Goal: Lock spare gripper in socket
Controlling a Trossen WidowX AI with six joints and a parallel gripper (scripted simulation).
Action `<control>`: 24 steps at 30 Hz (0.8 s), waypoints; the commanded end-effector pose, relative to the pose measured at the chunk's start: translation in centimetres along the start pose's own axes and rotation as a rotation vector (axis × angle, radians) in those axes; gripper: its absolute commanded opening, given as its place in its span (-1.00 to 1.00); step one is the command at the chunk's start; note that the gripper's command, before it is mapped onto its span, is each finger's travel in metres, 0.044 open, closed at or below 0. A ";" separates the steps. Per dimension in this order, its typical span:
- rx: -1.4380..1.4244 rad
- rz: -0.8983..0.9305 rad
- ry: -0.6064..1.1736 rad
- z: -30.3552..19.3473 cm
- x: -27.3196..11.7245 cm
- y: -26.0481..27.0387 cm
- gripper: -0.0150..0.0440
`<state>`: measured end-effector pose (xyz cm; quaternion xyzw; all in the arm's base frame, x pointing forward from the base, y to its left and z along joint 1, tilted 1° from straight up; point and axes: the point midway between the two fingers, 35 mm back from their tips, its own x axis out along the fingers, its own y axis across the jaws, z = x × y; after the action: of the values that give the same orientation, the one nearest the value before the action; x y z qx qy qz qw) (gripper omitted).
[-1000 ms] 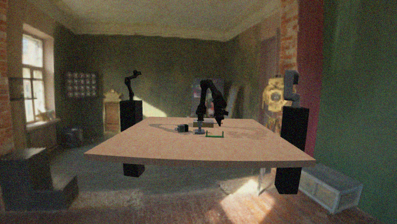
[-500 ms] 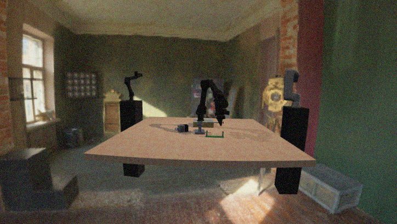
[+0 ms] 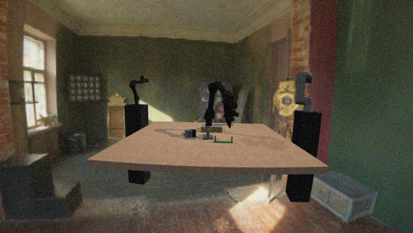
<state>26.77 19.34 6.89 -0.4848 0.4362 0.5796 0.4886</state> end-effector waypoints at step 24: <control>0.042 -0.008 -0.002 2.3 -0.8 -5.7 -0.49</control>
<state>31.43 21.90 7.79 -0.4774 0.4431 0.5714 0.4993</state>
